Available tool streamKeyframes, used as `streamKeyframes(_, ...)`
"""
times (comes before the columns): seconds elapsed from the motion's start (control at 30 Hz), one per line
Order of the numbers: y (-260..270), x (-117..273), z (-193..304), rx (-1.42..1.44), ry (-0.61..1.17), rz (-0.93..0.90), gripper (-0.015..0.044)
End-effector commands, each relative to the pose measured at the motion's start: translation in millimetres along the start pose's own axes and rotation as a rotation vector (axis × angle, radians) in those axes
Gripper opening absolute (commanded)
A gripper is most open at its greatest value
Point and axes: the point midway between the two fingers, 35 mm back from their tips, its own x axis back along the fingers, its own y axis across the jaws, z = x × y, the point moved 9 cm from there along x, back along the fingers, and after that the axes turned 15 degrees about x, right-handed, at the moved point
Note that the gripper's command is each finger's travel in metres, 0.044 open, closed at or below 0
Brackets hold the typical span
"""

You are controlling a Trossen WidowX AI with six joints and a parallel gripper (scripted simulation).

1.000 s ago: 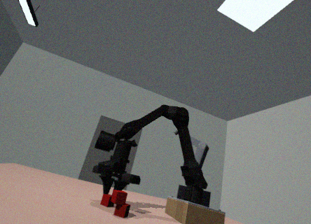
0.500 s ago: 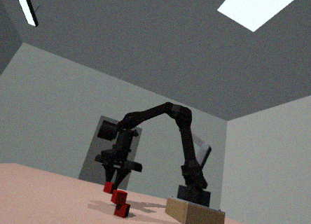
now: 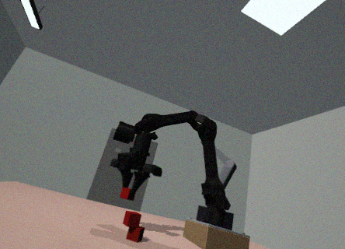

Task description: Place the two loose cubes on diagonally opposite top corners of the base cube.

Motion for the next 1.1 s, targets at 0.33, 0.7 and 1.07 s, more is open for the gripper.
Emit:
streamKeyframes(0.33, 16, 17, -10, -0.085, -0.004, 0.006, 0.0105)
streamKeyframes(0.7, 45, 13, -30, -0.243, -0.006, 0.003, 0.0105)
streamKeyframes(1.07, 76, 9, -46, -0.401, -0.007, -0.001, 0.0105)
